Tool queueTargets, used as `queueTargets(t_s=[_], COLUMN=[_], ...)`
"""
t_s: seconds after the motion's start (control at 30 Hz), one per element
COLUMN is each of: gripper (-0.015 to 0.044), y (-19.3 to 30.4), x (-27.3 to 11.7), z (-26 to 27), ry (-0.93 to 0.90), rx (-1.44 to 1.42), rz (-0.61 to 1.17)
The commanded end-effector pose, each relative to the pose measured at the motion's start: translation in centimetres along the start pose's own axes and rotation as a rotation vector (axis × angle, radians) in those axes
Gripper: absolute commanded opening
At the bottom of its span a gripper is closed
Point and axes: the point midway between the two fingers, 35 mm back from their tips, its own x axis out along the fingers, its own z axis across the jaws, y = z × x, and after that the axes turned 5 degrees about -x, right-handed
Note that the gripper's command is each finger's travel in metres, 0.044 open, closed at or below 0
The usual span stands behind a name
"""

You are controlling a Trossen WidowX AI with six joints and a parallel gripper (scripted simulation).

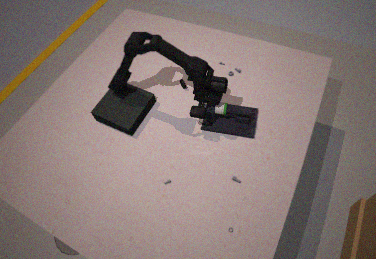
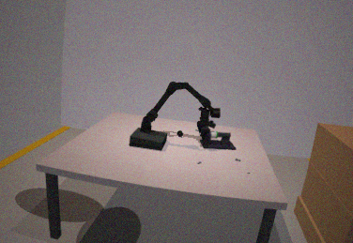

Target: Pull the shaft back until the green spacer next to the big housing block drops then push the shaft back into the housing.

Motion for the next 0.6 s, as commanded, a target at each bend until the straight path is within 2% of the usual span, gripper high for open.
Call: queueTargets(t_s=[0.0,0.27,0.57], gripper=[0.044,0.044,0.0204], y=[0.1,0.25,-0.02], x=[0.12,0.28,0.07], z=[-0.06,-0.06,-0.01], ry=[0.004,0.004,0.0], rx=[0.001,0.001,0.0], rz=[0.004,0.004,-0.002])
